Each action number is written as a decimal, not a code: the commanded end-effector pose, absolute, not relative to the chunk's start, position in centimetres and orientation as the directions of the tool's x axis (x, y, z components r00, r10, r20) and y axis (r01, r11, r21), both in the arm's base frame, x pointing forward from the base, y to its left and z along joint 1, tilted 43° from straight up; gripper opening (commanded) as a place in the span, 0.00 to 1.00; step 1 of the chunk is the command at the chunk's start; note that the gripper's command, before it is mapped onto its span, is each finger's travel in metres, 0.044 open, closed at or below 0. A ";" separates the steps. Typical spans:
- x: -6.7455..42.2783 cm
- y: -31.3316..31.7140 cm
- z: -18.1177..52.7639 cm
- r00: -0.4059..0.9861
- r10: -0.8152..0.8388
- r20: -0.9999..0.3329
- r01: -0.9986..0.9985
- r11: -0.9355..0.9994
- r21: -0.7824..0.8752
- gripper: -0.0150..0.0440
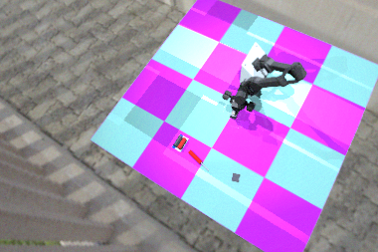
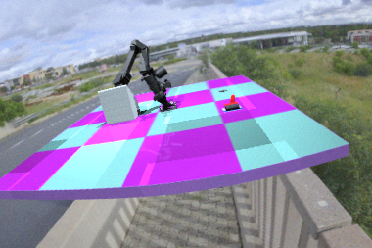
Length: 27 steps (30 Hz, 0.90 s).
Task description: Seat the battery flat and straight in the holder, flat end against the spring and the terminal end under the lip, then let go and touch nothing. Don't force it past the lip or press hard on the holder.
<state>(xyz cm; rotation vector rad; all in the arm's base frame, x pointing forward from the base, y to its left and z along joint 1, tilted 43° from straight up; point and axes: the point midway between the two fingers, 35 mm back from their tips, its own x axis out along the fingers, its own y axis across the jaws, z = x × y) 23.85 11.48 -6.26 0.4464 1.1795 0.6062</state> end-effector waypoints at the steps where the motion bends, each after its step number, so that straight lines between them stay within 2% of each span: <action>1: 23.8 11.3 -6.8 0.230 0.630 -0.742 -0.202 0.776 0.597 0.39; 27: 23.9 11.7 -6.8 0.083 0.624 -0.777 -0.226 0.771 0.595 0.39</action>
